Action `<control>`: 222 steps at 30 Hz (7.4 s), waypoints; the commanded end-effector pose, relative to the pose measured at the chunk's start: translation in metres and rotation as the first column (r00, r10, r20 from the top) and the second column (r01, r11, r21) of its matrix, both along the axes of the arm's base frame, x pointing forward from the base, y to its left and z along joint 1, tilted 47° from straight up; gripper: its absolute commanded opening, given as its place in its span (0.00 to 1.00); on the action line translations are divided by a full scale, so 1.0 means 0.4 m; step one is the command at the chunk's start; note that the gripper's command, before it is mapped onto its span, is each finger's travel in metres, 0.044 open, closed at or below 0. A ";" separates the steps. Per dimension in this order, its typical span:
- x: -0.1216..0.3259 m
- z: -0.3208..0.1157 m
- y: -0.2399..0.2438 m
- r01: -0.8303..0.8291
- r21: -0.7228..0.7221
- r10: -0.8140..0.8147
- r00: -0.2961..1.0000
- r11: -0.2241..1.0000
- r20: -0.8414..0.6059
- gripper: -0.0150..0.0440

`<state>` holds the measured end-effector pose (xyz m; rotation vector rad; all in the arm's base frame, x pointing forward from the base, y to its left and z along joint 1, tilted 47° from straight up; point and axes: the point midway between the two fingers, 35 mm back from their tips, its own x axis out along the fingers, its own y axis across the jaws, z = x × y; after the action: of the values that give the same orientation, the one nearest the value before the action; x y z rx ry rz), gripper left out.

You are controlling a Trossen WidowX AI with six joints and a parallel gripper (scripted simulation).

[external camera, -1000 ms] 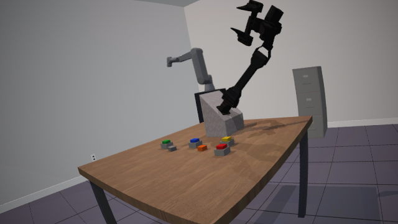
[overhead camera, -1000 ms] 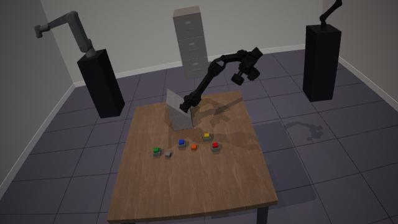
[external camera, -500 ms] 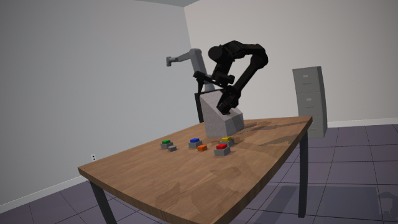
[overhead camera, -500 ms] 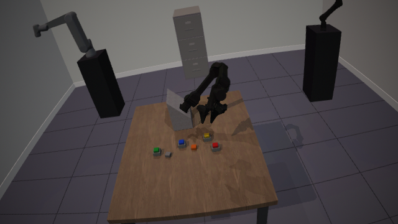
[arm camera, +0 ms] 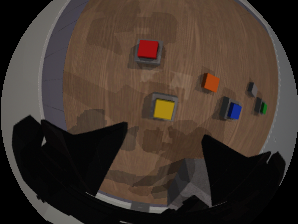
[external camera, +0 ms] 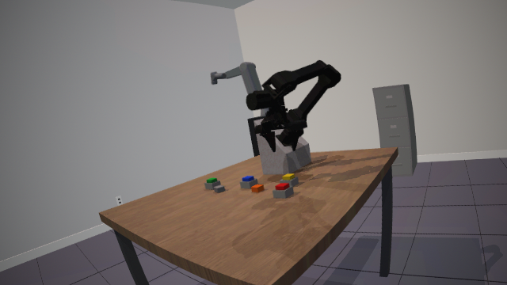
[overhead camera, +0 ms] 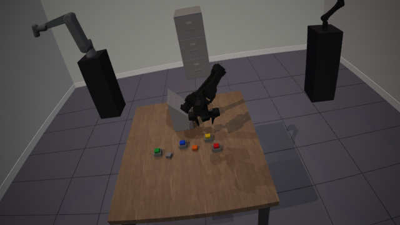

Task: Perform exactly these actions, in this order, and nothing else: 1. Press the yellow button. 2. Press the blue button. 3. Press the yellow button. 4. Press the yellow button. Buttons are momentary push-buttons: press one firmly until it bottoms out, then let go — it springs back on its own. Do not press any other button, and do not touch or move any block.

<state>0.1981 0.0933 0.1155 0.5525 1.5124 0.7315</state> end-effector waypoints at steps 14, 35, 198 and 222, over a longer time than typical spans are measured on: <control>-0.019 -0.101 0.112 0.004 0.009 -0.004 1.000 1.000 -0.013 0.29; -0.023 -0.142 0.155 0.004 0.009 -0.004 1.000 1.000 -0.013 0.29; -0.021 -0.128 0.140 0.004 0.008 -0.004 1.000 1.000 -0.013 0.29; -0.027 -0.158 0.175 0.004 0.011 -0.004 1.000 1.000 -0.014 0.29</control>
<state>0.1883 0.1634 0.0534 0.5662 1.5125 0.7412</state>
